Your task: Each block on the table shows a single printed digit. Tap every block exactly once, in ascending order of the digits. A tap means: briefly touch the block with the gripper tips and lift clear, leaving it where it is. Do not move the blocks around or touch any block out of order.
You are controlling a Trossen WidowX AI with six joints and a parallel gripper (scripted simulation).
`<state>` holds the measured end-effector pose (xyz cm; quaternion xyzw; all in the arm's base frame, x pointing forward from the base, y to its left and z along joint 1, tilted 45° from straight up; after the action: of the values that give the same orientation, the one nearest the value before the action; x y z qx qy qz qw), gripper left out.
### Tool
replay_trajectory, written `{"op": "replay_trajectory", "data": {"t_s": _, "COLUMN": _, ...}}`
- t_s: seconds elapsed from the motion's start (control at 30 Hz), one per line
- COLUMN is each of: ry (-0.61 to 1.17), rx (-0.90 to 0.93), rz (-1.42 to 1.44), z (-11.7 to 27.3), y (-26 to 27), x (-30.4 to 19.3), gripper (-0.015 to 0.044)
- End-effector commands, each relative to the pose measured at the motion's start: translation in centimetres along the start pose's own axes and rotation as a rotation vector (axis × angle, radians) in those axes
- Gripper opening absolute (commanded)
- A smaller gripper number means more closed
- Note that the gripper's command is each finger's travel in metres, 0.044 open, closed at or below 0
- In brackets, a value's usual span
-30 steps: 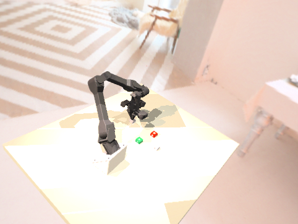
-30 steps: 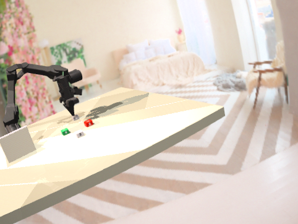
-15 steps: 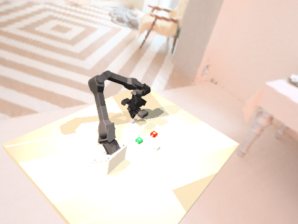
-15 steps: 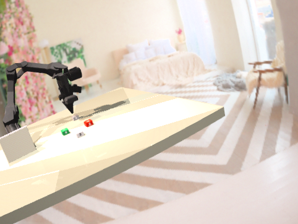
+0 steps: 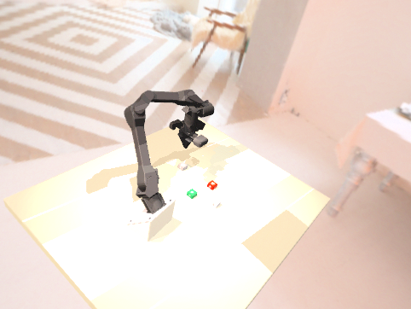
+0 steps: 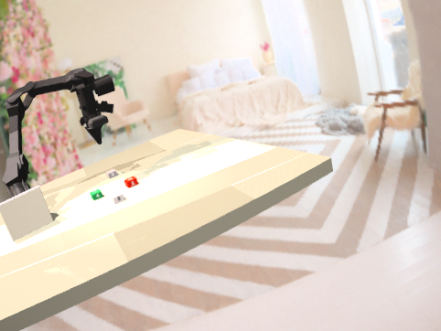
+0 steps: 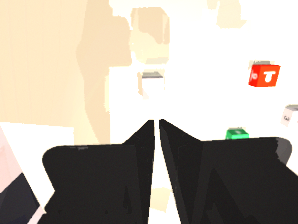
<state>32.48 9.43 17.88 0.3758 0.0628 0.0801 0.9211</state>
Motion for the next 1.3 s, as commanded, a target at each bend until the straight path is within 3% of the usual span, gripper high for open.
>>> {"op": "replay_trajectory", "data": {"t_s": 0.0, "ry": 0.004, "rx": -0.01, "rz": -0.006, "z": 0.5, "y": -1.6, "x": 0.2, "gripper": 0.002}}
{"op": "replay_trajectory", "data": {"t_s": 0.5, "ry": 0.005, "rx": -0.022, "rz": -0.004, "z": 0.9, "y": -24.3, "x": -3.9, "gripper": 0.002}}
{"op": "replay_trajectory", "data": {"t_s": 0.73, "ry": 0.007, "rx": -0.02, "rz": 0.003, "z": 0.5, "y": -25.3, "x": -4.4, "gripper": 0.002}}
{"op": "replay_trajectory", "data": {"t_s": 0.93, "ry": 0.006, "rx": -0.016, "rz": 0.004, "z": -7.1, "y": -25.4, "x": -4.5, "gripper": 0.002}}
{"op": "replay_trajectory", "data": {"t_s": 1.27, "ry": 0.006, "rx": -0.016, "rz": 0.004, "z": -7.9, "y": -25.4, "x": -4.5, "gripper": 0.002}}
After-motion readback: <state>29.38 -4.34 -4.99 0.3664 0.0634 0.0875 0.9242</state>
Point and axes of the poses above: the point midway between the two fingers, 35 mm back from their tips, its own z axis back along the fingers, its own y axis across the jaws, x = y × z, the point moved 5 cm from there along z, back along the fingers
